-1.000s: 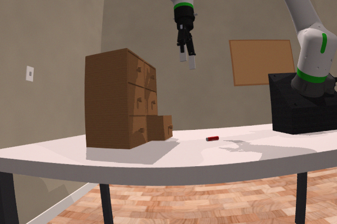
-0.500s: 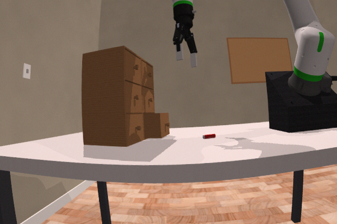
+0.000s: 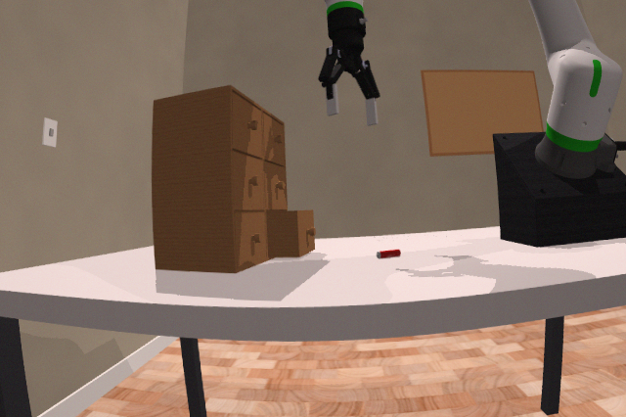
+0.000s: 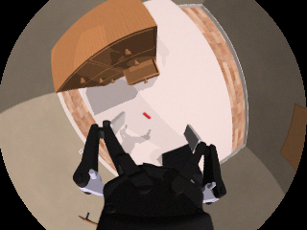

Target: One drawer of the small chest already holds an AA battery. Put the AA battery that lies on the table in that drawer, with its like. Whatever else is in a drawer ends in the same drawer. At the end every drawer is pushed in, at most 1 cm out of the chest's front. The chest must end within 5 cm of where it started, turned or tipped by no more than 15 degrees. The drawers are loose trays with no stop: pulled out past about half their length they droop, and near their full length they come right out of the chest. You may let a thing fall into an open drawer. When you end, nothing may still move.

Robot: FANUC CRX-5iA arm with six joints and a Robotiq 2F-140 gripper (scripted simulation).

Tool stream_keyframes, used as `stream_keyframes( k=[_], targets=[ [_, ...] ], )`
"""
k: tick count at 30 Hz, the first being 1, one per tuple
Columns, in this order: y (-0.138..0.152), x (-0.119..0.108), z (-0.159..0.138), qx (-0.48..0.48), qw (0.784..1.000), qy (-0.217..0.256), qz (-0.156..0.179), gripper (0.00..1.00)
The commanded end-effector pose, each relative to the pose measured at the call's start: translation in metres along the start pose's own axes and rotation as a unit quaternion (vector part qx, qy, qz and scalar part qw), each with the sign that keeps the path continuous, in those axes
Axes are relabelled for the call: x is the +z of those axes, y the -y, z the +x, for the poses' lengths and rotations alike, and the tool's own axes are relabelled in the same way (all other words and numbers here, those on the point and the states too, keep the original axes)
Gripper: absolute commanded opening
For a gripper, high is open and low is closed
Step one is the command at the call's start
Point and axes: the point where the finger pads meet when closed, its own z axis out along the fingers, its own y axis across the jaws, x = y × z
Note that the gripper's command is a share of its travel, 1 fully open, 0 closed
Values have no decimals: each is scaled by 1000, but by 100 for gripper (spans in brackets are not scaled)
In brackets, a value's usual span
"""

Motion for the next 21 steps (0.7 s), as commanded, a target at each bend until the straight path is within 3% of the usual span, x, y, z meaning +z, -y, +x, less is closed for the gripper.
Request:
stream_keyframes(
  k=[1,12,21],
  targets=[
    [-2,2,-5,53,999,0,0,100],
    [-8,6,-16,170,985,0,0,100],
    [-14,11,-28,295,955,0,0,100]
  ],
)
